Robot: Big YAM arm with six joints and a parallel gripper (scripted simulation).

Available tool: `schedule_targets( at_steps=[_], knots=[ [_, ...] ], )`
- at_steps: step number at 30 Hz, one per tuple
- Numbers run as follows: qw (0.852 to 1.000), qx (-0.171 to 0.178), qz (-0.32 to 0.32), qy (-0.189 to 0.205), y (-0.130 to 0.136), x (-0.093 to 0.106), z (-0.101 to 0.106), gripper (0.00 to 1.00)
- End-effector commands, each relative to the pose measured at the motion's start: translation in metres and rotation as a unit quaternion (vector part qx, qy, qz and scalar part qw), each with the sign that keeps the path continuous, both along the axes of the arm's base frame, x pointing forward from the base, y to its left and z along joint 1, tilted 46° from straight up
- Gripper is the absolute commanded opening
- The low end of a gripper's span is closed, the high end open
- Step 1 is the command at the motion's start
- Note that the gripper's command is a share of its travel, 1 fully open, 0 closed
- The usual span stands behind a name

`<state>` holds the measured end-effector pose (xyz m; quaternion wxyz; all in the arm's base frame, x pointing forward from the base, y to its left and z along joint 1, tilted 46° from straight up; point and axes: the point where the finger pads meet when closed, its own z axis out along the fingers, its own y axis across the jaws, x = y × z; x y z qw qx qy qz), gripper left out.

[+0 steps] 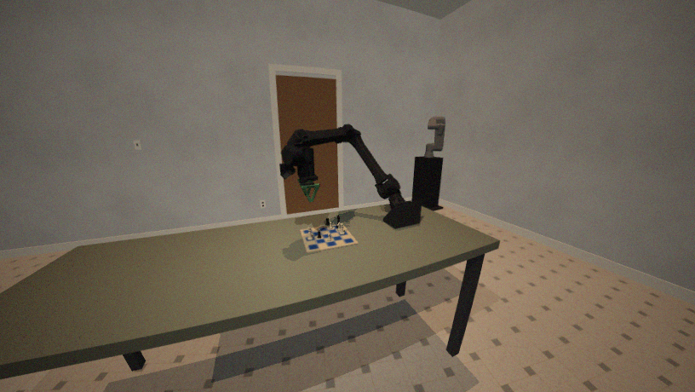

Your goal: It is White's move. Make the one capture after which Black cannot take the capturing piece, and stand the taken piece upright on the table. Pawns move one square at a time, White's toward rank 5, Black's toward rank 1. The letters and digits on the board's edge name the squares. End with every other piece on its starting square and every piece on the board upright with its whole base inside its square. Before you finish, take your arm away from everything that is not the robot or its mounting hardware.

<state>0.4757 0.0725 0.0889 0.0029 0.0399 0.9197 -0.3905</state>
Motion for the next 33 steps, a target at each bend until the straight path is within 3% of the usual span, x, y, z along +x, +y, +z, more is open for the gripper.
schedule_targets(
  at_steps=[1, 33],
  knots=[
    [1.0, 0.007, 0.004, -0.023, 0.0165, 0.0055, 0.0174, 1.0],
    [1.0, 0.008, 0.001, -0.026, 0.0147, 0.007, 0.0163, 1.0]
  ],
)
